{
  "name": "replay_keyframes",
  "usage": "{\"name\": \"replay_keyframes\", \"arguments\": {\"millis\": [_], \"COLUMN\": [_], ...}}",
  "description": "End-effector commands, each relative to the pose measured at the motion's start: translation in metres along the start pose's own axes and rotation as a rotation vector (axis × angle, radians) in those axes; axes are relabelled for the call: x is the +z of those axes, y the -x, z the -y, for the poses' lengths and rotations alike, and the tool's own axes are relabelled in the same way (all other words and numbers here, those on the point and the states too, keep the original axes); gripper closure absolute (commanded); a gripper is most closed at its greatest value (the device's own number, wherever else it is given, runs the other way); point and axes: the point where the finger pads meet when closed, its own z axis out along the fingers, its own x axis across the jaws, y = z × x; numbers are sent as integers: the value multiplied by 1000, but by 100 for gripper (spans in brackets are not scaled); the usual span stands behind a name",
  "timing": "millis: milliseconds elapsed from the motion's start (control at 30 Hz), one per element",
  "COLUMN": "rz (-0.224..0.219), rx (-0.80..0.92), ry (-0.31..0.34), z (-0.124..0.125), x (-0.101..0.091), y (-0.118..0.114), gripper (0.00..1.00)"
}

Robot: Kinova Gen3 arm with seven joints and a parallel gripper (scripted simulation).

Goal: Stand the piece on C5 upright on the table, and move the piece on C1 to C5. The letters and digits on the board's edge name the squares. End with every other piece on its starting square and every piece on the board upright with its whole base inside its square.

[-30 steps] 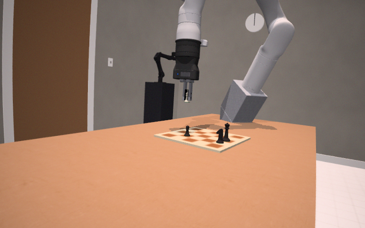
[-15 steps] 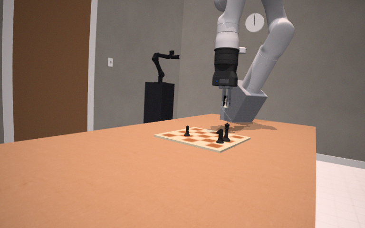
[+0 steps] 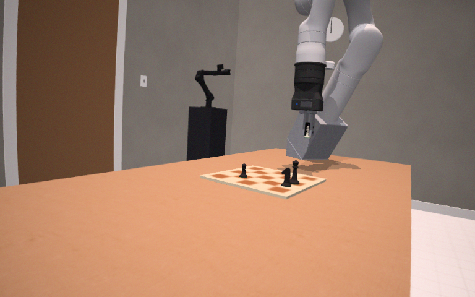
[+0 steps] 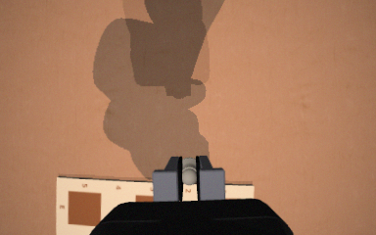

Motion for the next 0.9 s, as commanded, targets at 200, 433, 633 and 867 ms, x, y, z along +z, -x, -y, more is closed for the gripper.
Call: {"name": "replay_keyframes", "arguments": {"millis": [200,433,633,867], "rz": [2,2,2,2], "rx": [0,0,0,0], "ry": [2,2,2,2], "z": [0,0,0,0], "x": [-1,4,18,34], "y": [1,1,1,1], "gripper": [100,100,100,100]}}
